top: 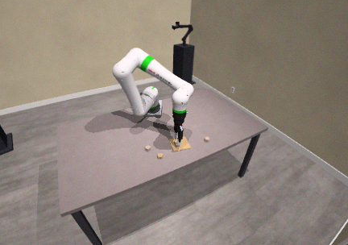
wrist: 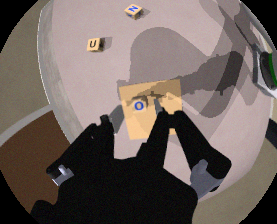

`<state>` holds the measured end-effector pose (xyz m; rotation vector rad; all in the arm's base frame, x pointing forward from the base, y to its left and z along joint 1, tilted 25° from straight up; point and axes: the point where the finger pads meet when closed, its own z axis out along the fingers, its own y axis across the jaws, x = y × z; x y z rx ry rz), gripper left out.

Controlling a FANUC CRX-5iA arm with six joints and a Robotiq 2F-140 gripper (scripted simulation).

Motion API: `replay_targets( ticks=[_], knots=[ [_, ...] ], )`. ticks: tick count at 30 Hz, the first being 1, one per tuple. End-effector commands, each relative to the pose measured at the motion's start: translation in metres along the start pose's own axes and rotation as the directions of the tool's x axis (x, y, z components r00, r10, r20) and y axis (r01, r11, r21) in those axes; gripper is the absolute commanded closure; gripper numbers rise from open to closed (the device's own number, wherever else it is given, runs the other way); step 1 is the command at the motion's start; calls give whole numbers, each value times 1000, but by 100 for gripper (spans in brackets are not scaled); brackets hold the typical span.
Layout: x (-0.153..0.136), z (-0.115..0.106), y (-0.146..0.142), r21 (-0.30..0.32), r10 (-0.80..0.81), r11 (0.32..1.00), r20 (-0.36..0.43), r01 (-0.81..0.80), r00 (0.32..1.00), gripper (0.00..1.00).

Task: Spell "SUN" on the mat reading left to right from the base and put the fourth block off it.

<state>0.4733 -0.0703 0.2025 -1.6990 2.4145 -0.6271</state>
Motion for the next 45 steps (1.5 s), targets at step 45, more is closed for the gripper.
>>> replay_targets(
  ticks=[45],
  knots=[
    [0,39,0,0,0,1000,0,0,1000,60]
  ],
)
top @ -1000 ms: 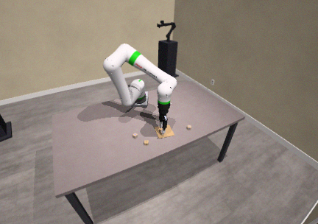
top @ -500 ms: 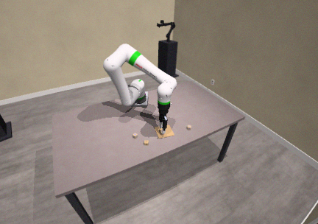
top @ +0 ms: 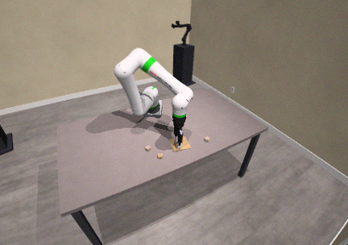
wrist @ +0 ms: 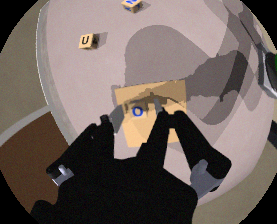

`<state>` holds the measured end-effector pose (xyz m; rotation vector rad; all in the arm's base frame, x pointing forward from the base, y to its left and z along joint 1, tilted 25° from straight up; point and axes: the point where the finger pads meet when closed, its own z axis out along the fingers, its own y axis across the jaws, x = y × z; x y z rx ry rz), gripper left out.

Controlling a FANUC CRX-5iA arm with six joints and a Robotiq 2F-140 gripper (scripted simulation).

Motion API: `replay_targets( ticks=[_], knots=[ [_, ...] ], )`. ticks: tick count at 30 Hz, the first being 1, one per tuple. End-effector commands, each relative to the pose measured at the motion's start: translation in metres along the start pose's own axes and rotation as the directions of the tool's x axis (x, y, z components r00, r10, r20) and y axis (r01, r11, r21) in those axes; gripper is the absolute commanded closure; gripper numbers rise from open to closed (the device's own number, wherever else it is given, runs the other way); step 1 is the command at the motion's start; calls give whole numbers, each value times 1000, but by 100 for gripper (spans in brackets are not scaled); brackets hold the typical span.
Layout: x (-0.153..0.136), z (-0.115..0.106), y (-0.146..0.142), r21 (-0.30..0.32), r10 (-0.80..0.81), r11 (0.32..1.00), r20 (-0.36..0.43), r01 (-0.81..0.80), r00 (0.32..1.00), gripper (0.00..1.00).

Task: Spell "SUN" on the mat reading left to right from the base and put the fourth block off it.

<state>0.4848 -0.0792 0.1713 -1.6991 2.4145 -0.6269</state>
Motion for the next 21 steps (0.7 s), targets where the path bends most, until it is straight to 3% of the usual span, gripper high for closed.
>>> replay_targets(
  ticks=[1,18,19,21],
  knots=[
    [0,6,0,1,0,1000,0,0,1000,60],
    [0,9,0,1,0,1000,0,0,1000,60],
    [0,9,0,1,0,1000,0,0,1000,72],
    [0,9,0,1,0,1000,0,0,1000,72]
  ],
)
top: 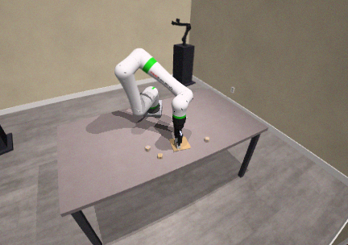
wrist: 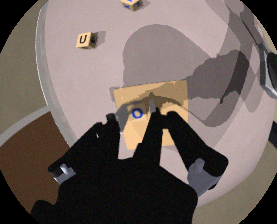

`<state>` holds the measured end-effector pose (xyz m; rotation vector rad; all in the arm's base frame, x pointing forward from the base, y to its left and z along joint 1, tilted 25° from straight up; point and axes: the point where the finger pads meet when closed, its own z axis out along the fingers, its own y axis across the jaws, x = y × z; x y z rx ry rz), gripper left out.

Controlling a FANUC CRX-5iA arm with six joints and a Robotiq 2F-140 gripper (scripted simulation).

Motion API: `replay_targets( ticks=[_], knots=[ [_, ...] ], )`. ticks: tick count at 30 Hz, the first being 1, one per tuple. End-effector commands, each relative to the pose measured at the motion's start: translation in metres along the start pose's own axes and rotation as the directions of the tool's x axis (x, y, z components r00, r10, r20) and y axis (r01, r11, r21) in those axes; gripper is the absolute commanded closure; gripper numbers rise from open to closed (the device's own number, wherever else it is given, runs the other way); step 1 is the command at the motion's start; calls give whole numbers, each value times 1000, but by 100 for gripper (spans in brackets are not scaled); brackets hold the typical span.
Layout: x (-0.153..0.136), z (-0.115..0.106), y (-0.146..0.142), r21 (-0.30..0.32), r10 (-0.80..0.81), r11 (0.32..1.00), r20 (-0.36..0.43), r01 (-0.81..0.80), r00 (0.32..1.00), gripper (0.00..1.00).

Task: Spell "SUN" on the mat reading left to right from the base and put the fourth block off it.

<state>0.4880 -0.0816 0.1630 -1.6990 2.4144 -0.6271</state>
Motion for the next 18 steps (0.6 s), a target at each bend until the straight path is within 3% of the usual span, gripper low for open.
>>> replay_targets(
  ticks=[1,14,15,18],
  knots=[
    [0,0,0,0,0,1000,0,0,1000,72],
    [0,0,0,0,0,1000,0,0,1000,72],
    [0,0,0,0,0,1000,0,0,1000,84],
    [0,0,0,0,0,1000,0,0,1000,84]
  ],
)
